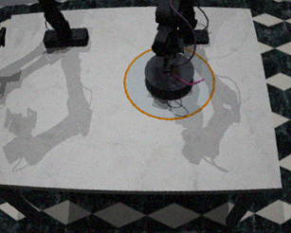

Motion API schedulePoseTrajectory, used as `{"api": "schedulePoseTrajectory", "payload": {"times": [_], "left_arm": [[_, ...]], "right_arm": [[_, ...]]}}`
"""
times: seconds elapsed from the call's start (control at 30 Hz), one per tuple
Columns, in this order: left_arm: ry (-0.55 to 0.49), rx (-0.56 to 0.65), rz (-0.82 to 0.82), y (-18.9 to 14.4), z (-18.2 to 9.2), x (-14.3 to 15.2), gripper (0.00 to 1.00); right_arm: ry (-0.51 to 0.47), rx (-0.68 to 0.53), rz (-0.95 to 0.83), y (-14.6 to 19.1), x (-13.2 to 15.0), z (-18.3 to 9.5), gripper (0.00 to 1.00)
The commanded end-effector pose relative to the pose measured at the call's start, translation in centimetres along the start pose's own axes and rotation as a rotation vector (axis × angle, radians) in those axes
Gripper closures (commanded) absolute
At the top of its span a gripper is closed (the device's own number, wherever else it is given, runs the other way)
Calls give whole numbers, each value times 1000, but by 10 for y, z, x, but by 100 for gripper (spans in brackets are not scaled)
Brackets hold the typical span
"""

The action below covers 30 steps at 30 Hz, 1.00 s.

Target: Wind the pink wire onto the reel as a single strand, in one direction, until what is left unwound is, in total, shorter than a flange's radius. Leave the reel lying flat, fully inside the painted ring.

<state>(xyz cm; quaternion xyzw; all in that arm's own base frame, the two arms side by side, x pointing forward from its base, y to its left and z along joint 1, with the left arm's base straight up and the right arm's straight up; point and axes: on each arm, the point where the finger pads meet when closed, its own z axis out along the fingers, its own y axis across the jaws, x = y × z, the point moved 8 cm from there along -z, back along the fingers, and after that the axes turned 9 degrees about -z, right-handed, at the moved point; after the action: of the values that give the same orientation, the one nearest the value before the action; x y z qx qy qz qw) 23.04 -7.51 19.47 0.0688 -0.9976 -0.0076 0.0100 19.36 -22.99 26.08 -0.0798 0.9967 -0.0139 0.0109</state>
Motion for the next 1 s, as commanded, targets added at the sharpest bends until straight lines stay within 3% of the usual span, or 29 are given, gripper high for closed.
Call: {"api": "schedulePoseTrajectory", "payload": {"times": [0.0, 0.37, 0.97], "left_arm": [[-19, 17, -12, -1, -9, -5, 100], [-19, 16, 51, -1, -9, -5, 100], [-22, 12, 436, -1, -9, -5, 100]], "right_arm": [[-24, 43, -1, 2, -2, -15, 0], [-24, 43, -1, 2, -2, -15, 0], [-24, 43, -1, 2, -2, -15, 0]]}}
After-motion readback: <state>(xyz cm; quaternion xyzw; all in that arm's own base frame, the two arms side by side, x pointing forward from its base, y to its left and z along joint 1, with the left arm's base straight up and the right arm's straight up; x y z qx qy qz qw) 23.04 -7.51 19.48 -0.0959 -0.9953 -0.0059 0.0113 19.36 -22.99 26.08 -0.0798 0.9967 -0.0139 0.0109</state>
